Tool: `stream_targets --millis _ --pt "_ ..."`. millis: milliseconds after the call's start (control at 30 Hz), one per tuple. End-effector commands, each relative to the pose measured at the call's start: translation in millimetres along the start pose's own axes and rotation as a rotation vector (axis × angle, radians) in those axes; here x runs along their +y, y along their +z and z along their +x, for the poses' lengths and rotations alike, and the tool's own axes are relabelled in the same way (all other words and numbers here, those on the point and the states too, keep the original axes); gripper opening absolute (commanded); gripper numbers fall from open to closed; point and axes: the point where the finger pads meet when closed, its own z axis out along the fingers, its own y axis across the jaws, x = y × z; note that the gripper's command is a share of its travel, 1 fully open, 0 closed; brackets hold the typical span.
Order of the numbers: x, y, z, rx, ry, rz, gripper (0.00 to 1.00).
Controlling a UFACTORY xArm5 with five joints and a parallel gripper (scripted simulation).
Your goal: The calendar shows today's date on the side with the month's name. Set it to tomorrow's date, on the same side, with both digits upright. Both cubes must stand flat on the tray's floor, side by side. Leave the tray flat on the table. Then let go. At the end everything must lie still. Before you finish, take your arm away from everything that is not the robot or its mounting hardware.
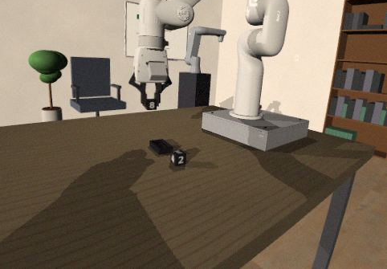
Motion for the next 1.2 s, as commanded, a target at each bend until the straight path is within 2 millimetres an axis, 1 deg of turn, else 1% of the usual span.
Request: stream_targets --millis 0,133,233,300,400,467,767,867,967,1167 --pt "1.3 -0.8 -2.3 0.000 0.174 -0.003 0.27" --pt "1.4 -0.7 -3.6 0.000 0.261 -0.003 0.27" --pt "1.4 -0.6 -5.1 0.001 0.361 -0.003 0.27" --pt "1.4 -0.6 -5.1 0.001 0.361 -0.003 0.27" --pt "1.4 -0.4 -6.9 0.001 0.485 -0.003 0.27" --pt "1.4 -0.3 -7.3 0.001 0.514 -0.003 0.27" --pt "1.5 0.0 -11.0 0.001 0.773 -0.003 0.27" --pt "1.5 0.0 -11.3 0.001 0.790 -0.003 0.27" --pt "1.5 0.2 -13.2 0.002 0.921 -0.003 0.27" --pt "1.5 0.4 -15.2 0.002 1.057 -0.003 0.27"
